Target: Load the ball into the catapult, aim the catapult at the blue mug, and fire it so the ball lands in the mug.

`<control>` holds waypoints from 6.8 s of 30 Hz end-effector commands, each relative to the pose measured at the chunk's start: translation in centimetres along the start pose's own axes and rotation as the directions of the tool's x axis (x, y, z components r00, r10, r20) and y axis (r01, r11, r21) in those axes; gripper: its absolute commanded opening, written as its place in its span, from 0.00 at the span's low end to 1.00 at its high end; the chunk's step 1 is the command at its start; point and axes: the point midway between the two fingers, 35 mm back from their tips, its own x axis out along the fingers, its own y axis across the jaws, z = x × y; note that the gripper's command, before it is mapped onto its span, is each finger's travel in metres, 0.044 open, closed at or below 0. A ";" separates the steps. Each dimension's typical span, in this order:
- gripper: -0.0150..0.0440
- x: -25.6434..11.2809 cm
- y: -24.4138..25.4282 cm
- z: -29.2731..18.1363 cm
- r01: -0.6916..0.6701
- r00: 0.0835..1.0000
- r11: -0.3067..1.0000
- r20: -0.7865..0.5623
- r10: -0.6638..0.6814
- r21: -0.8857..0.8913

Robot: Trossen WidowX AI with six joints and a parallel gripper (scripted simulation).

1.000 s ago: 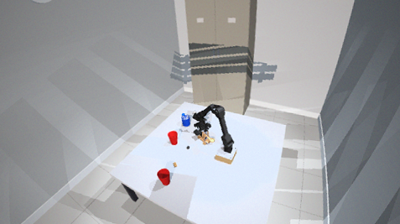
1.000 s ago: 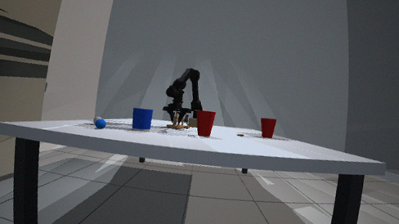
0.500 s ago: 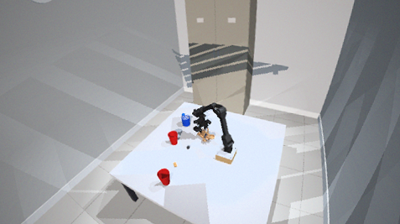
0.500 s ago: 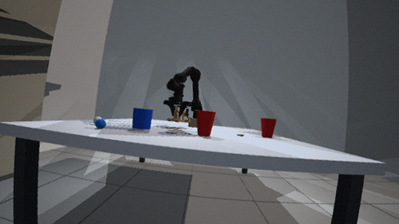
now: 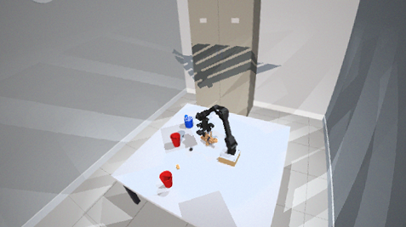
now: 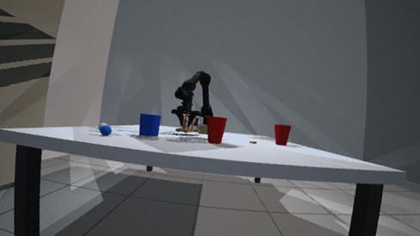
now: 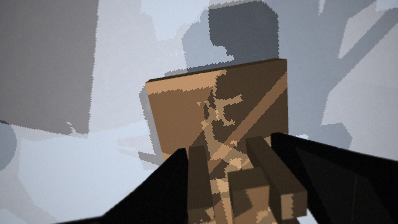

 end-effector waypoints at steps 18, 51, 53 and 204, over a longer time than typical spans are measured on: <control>0.30 1.8 0.0 -0.1 0.000 1.000 1.000 0.000 0.000 0.001; 1.00 -7.8 0.0 -0.3 -0.001 1.000 1.000 0.005 0.001 0.004; 1.00 -7.8 0.0 -0.3 -0.001 1.000 1.000 0.005 0.001 0.004; 0.78 -9.7 2.6 0.2 0.000 1.000 0.997 -0.007 0.000 -0.073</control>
